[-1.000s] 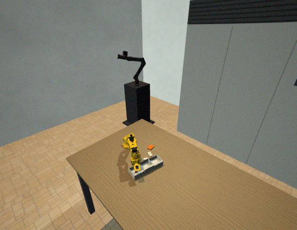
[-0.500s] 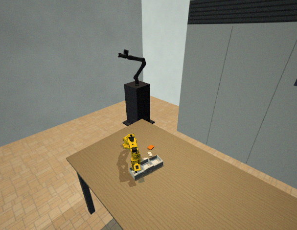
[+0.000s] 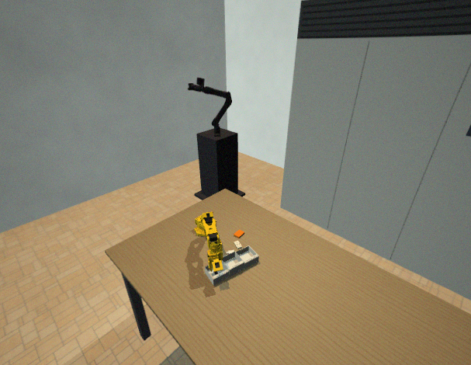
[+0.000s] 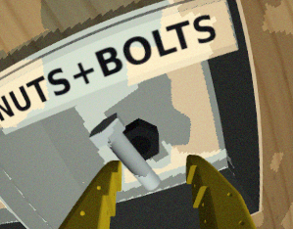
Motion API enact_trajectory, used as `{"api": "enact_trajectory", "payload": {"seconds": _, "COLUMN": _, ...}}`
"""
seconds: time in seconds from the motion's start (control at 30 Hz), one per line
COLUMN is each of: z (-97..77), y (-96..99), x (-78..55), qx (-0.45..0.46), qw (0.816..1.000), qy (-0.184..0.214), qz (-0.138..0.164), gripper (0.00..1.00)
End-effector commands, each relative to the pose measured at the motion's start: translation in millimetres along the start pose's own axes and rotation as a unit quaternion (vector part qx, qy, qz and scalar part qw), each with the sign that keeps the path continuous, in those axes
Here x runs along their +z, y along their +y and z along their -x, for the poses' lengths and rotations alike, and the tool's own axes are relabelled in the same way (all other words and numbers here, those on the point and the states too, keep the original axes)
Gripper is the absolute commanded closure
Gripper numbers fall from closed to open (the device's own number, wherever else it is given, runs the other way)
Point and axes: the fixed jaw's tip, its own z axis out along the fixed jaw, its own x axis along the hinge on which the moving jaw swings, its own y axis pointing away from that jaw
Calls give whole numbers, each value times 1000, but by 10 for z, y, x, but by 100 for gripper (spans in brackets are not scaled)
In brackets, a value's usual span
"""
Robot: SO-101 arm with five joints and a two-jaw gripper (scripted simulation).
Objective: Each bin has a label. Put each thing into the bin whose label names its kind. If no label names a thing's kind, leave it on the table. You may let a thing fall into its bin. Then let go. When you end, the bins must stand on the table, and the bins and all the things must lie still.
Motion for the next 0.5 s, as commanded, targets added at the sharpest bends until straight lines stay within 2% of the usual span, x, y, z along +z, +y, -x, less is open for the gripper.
{"api": "enact_trajectory", "payload": {"seconds": 0.0, "z": 119, "y": -19, "x": -231, "qx": 0, "qw": 999, "qy": -39, "qz": -1, "gripper": 83}}
{"api": "enact_trajectory", "payload": {"seconds": 0.47, "z": 117, "y": -19, "x": -567, "qx": 0, "qw": 999, "qy": -46, "qz": -1, "gripper": 83}}
